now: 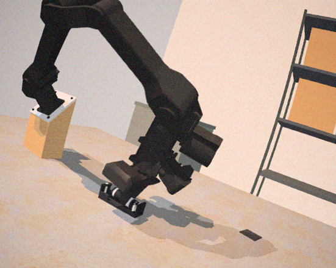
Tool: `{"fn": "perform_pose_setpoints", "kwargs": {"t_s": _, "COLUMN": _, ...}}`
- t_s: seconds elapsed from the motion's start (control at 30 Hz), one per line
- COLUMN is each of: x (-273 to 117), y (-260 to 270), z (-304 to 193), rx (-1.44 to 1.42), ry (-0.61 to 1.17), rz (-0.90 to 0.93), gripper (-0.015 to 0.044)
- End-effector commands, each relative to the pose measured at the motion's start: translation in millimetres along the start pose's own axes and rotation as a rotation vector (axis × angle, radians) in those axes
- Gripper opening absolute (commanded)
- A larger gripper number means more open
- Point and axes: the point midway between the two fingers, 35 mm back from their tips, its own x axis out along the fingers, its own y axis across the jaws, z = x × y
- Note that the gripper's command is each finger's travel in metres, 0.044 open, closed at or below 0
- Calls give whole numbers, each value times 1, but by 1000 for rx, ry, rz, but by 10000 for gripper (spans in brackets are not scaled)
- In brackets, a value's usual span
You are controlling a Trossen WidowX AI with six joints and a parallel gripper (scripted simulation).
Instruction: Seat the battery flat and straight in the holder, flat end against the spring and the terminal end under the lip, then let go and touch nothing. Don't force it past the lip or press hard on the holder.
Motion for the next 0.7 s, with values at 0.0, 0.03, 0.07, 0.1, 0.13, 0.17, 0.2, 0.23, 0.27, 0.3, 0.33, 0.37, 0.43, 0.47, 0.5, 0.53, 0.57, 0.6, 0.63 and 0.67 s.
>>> {"fn": "perform_pose_setpoints", "kwargs": {"t_s": 0.0, "x": -1, "y": -2, "z": 2, "rx": 10, "ry": -31, "rz": 0, "gripper": 66}}
{"fn": "perform_pose_setpoints", "kwargs": {"t_s": 0.03, "x": -1, "y": -2, "z": 2, "rx": 10, "ry": -34, "rz": 1, "gripper": 66}}
{"fn": "perform_pose_setpoints", "kwargs": {"t_s": 0.07, "x": 0, "y": -2, "z": 2, "rx": 10, "ry": -37, "rz": 1, "gripper": 66}}
{"fn": "perform_pose_setpoints", "kwargs": {"t_s": 0.1, "x": 0, "y": -2, "z": 1, "rx": 9, "ry": -41, "rz": 1, "gripper": 66}}
{"fn": "perform_pose_setpoints", "kwargs": {"t_s": 0.13, "x": 0, "y": -2, "z": 1, "rx": 9, "ry": -44, "rz": 1, "gripper": 66}}
{"fn": "perform_pose_setpoints", "kwargs": {"t_s": 0.17, "x": 0, "y": -2, "z": 1, "rx": 9, "ry": -48, "rz": 1, "gripper": 66}}
{"fn": "perform_pose_setpoints", "kwargs": {"t_s": 0.2, "x": 0, "y": -2, "z": 1, "rx": 9, "ry": -51, "rz": 2, "gripper": 66}}
{"fn": "perform_pose_setpoints", "kwargs": {"t_s": 0.23, "x": 0, "y": -2, "z": 1, "rx": 9, "ry": -55, "rz": 2, "gripper": 66}}
{"fn": "perform_pose_setpoints", "kwargs": {"t_s": 0.27, "x": 0, "y": -2, "z": 0, "rx": 8, "ry": -58, "rz": 2, "gripper": 66}}
{"fn": "perform_pose_setpoints", "kwargs": {"t_s": 0.3, "x": 0, "y": -2, "z": 0, "rx": 8, "ry": -61, "rz": 2, "gripper": 66}}
{"fn": "perform_pose_setpoints", "kwargs": {"t_s": 0.33, "x": 1, "y": -3, "z": 0, "rx": 8, "ry": -65, "rz": 3, "gripper": 66}}
{"fn": "perform_pose_setpoints", "kwargs": {"t_s": 0.37, "x": 1, "y": -3, "z": 0, "rx": 8, "ry": -68, "rz": 3, "gripper": 66}}
{"fn": "perform_pose_setpoints", "kwargs": {"t_s": 0.43, "x": 1, "y": -3, "z": -1, "rx": 8, "ry": -75, "rz": 3, "gripper": 66}}
{"fn": "perform_pose_setpoints", "kwargs": {"t_s": 0.47, "x": 1, "y": -3, "z": -1, "rx": 7, "ry": -79, "rz": 4, "gripper": 66}}
{"fn": "perform_pose_setpoints", "kwargs": {"t_s": 0.5, "x": 1, "y": -3, "z": -1, "rx": 7, "ry": -82, "rz": 4, "gripper": 66}}
{"fn": "perform_pose_setpoints", "kwargs": {"t_s": 0.53, "x": 1, "y": -3, "z": -1, "rx": 7, "ry": -86, "rz": 4, "gripper": 66}}
{"fn": "perform_pose_setpoints", "kwargs": {"t_s": 0.57, "x": 1, "y": -3, "z": -2, "rx": 7, "ry": -89, "rz": 4, "gripper": 66}}
{"fn": "perform_pose_setpoints", "kwargs": {"t_s": 0.6, "x": 2, "y": -3, "z": -2, "rx": 7, "ry": -93, "rz": 5, "gripper": 66}}
{"fn": "perform_pose_setpoints", "kwargs": {"t_s": 0.63, "x": 2, "y": -3, "z": -2, "rx": 7, "ry": -97, "rz": 5, "gripper": 66}}
{"fn": "perform_pose_setpoints", "kwargs": {"t_s": 0.67, "x": 2, "y": -3, "z": -2, "rx": 7, "ry": -100, "rz": 5, "gripper": 66}}
